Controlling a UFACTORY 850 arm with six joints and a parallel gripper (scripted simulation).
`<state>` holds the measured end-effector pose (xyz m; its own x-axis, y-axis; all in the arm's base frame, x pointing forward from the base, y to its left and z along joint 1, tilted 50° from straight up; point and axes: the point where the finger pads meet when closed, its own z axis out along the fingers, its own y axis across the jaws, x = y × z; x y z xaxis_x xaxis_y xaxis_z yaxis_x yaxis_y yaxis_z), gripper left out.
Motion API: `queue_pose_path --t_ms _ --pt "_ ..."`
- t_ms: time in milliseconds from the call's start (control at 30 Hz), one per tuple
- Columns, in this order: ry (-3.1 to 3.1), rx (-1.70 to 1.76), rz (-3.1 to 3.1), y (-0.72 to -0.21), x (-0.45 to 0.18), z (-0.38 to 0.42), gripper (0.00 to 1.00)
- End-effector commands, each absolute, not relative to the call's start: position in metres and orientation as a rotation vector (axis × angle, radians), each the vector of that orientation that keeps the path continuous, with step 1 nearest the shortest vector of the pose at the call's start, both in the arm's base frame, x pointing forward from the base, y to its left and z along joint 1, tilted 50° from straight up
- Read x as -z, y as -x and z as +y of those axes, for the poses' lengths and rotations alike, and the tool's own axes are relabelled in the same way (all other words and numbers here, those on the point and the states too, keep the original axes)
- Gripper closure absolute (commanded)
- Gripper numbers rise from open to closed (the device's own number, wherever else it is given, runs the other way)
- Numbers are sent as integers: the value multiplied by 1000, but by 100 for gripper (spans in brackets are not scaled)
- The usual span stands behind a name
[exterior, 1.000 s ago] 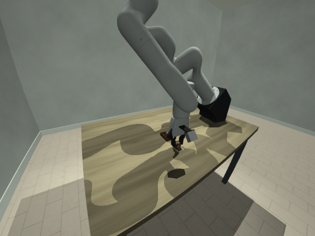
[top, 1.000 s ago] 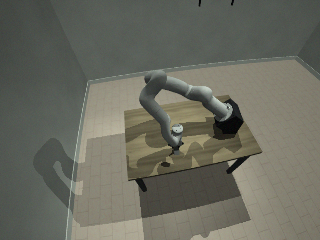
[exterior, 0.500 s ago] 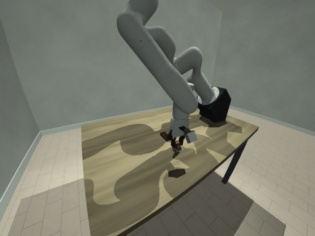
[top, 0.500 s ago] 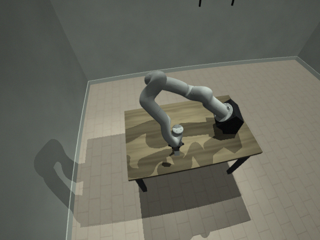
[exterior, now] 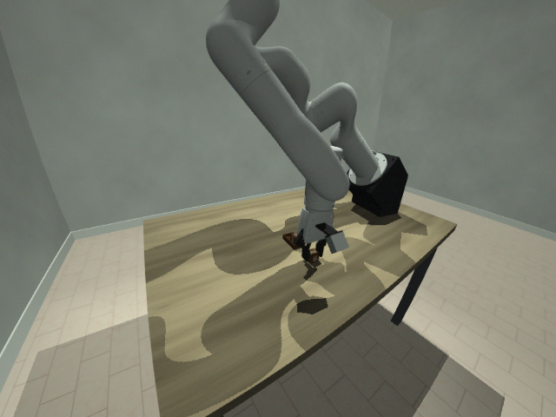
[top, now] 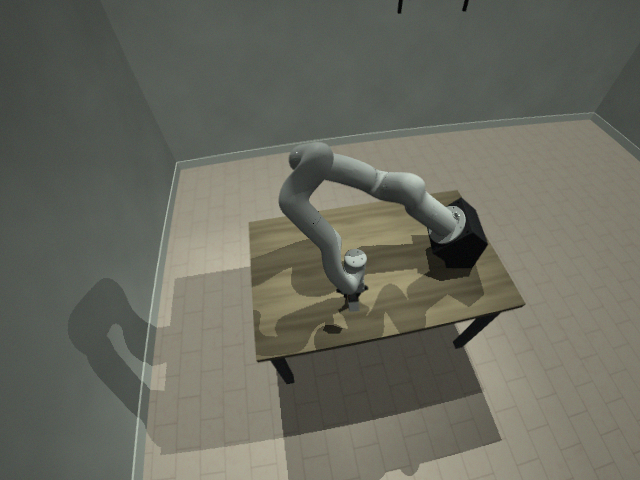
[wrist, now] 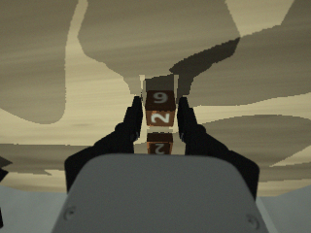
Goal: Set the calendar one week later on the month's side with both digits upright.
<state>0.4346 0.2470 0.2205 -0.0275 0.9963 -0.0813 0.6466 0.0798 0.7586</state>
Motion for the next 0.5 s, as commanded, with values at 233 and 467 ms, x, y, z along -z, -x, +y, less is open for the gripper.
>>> queue_pose_path --t_ms 233,467 --pt "-1631 -723 1742 -435 -221 247 51" --pt "-1631 -723 1742 -435 -221 247 71"
